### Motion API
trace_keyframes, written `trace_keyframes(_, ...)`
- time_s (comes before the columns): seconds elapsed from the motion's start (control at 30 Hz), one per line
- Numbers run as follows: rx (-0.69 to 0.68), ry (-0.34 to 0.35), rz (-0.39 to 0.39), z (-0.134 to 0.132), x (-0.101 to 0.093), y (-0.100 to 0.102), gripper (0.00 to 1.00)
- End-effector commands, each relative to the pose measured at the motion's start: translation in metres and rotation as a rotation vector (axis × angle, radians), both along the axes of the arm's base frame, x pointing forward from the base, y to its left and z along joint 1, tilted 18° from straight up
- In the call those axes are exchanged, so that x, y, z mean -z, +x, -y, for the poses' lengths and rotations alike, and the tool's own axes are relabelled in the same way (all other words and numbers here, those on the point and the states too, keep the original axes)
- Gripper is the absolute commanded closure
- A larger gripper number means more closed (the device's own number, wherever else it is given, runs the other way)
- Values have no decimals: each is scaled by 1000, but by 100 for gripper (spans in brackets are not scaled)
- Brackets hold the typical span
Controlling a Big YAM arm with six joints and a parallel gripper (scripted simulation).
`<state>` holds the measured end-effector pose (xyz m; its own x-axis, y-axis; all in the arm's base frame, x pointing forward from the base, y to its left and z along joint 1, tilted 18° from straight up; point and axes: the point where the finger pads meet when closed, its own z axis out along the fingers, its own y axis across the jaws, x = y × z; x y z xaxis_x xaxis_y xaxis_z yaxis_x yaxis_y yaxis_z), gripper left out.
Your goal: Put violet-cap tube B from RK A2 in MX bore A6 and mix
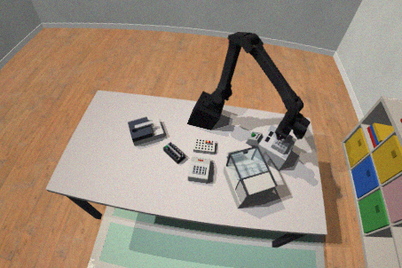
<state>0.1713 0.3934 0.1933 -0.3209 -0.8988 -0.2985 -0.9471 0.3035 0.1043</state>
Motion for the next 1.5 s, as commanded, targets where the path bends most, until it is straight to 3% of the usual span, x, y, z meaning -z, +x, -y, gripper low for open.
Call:
trace_keyframes(0.0, 0, 0, -1, -6, 6, 1, 91)
trace_keyframes(1.47, -1, 0, -3, -8, 12, -3, 91)
